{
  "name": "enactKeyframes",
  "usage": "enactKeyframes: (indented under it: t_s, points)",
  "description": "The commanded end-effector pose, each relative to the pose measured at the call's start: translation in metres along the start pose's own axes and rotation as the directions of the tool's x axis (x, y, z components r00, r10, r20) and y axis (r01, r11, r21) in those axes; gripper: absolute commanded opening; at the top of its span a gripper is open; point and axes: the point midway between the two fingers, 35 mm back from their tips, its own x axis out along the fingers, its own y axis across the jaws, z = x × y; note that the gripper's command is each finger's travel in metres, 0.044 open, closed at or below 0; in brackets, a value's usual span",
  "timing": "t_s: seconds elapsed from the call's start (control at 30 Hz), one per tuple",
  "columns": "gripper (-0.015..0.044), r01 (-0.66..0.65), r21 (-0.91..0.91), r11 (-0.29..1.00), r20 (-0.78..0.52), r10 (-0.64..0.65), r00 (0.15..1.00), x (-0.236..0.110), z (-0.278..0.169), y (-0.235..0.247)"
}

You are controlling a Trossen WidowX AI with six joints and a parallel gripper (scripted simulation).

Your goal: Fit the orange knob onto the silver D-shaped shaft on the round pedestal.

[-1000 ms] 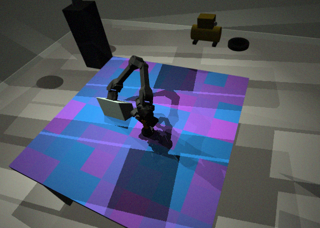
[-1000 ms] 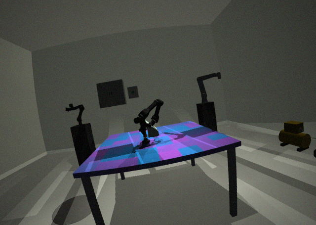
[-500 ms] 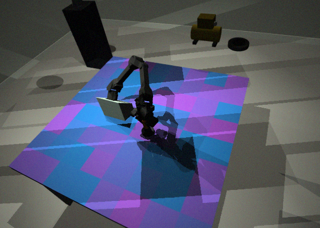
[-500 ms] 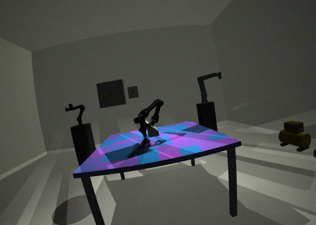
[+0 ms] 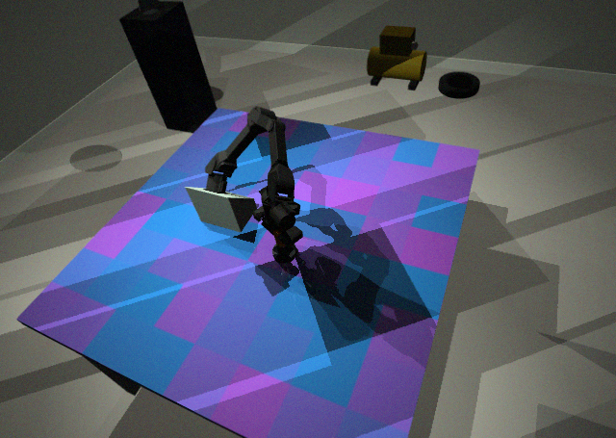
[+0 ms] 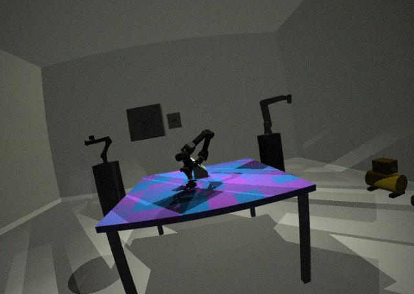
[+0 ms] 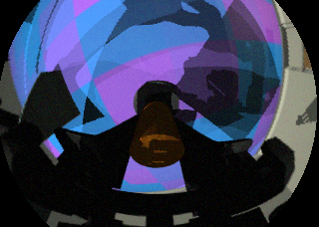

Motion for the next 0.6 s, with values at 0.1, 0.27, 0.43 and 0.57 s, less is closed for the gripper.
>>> enactKeyframes:
  t_s: [0.1,0.27,0.43,0.57]
  points:
    - [0.0000,0.003,0.035,0.999,-0.002,-0.003,1.000,0.0005,-0.0007,-0.0010]
    - [0.0000,0.003,0.035,0.999,-0.002,-0.003,1.000,0.0017,-0.0012,-0.0012]
    - [0.0000,0.003,0.035,0.999,-0.002,-0.003,1.000,0.0028,-0.0010,-0.0008]
    - [0.0000,0.003,0.035,0.999,-0.002,-0.003,1.000,0.0038,-0.0009,-0.0007]
